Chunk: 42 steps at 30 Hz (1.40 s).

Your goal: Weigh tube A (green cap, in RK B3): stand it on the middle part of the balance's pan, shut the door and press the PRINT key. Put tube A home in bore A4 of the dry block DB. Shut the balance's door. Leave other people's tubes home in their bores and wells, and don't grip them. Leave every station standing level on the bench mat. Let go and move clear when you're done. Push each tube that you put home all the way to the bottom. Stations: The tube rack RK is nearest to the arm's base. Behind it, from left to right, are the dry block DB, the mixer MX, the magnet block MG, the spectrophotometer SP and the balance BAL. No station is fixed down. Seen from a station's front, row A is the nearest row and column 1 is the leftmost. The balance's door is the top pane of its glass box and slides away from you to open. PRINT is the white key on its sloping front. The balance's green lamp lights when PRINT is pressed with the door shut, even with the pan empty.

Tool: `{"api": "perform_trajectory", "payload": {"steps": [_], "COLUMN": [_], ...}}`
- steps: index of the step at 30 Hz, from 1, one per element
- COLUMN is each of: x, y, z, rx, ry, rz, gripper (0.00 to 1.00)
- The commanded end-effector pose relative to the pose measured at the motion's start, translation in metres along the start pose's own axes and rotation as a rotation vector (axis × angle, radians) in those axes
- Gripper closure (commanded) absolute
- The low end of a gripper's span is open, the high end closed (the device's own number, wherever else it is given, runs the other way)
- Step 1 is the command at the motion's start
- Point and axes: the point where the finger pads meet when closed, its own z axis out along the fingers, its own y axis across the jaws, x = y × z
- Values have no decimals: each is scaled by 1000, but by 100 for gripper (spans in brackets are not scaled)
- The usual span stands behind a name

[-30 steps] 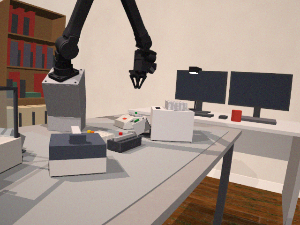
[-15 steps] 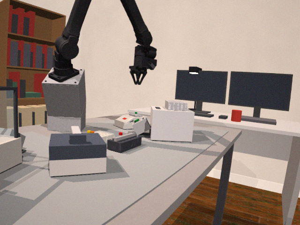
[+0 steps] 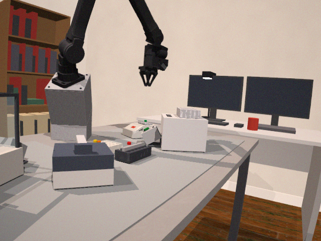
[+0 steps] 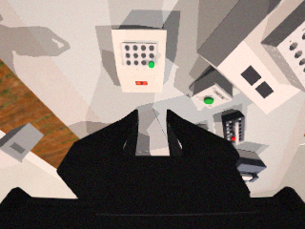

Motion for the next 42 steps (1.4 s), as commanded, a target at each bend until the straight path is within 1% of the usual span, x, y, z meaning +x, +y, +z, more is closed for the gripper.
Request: {"api": "perform_trajectory", "payload": {"steps": [1,6,10,11,13,14,15,17,18,19,20,21,22,24,25,27,28,32,42], "x": [-24,-23,-23,-14,-14,2,8,22,27,32,40,45,51,66,74,74,82,116,194], "y": [1,1,1,0,0,-10,-14,-19,-22,-25,-29,-30,-33,-41,-44,-44,-48,-62,-97], "z": [-33,-42,-43,-26,-26,-22,-22,-22,-21,-21,-21,-21,-21,-20,-20,-20,-20,-18,-16], "rx": [-6,-6,-6,-3,-3,-5,-4,0,-2,-3,-2,-1,-2,-1,-2,-2,-2,0,0], "ry": [-71,-71,-71,-38,-38,-29,-33,-11,-24,-32,-31,-15,-21,-24,-22,-22,-21,-7,-5], "rz": [24,24,24,15,15,56,59,38,77,81,59,51,99,78,122,122,143,115,204], "gripper": [70,70,70,70,70,70,70,70,70,70,70,70,70,70,70,70,70,70,70]}}
